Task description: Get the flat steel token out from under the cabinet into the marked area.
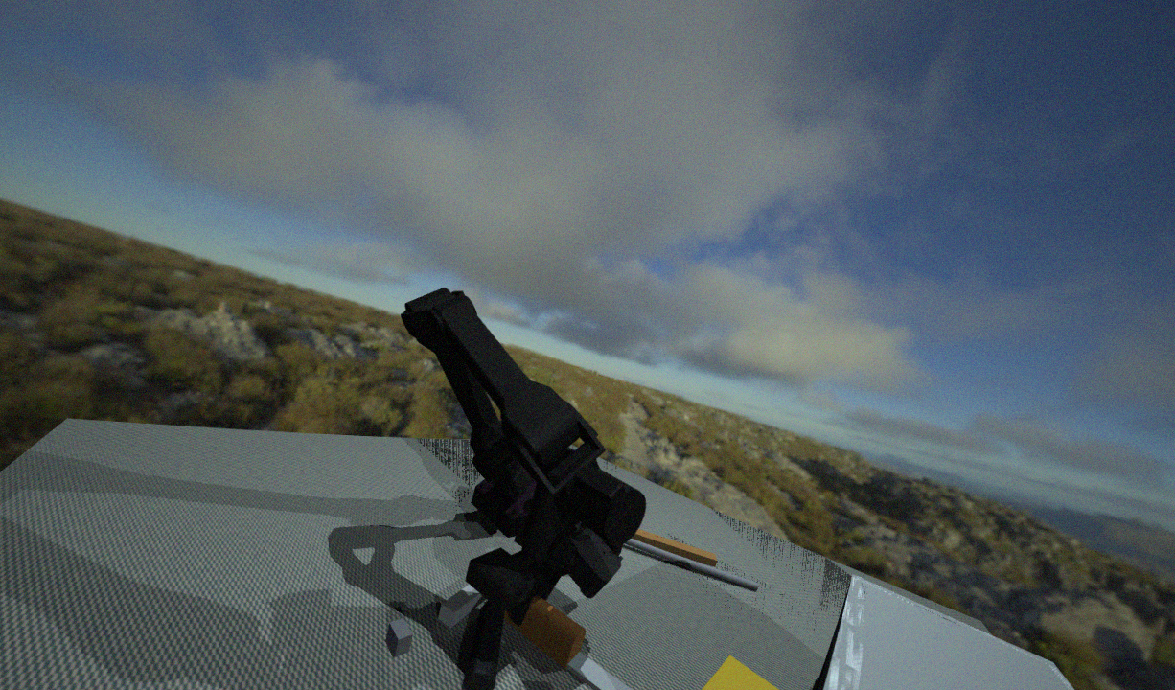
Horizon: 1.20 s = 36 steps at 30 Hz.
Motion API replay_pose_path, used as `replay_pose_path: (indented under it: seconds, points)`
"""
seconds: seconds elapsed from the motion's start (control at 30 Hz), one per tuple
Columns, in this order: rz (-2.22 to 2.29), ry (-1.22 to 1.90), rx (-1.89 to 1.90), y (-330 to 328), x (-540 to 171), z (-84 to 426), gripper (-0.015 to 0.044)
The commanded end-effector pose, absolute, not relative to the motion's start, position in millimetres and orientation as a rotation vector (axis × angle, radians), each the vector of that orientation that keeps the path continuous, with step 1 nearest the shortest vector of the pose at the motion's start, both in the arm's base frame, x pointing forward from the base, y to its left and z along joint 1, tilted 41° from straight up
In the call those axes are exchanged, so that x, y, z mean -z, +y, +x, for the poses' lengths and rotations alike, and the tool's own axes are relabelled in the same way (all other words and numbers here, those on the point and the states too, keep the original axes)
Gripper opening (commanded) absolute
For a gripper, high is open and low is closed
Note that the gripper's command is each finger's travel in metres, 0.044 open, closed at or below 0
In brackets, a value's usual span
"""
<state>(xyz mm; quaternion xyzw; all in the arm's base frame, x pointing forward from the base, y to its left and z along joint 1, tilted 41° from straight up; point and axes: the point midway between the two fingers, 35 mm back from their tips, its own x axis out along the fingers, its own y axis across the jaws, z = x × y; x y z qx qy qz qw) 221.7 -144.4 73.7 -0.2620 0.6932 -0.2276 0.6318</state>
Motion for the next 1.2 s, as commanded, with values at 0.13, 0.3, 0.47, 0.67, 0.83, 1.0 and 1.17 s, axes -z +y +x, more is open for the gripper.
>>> replay_pose_path:
  seconds: [0.13, 0.3, 0.47, 0.67, 0.83, 1.0, 1.17]
  points:
    - [-0.564, 1.571, 0.557, -144.1, -74.0, 221.2, 0.0000]
    - [-0.535, 1.558, 0.586, -144.0, -74.2, 220.9, 0.0000]
    - [-0.505, 1.544, 0.616, -143.9, -74.5, 220.6, 0.0000]
    - [-0.469, 1.526, 0.651, -143.9, -74.7, 220.2, 0.0000]
    - [-0.439, 1.511, 0.680, -143.9, -74.9, 220.0, 0.0000]
    - [-0.409, 1.495, 0.709, -143.9, -75.1, 219.8, 0.0000]
    - [-0.380, 1.479, 0.737, -143.9, -75.3, 219.6, 0.0000]
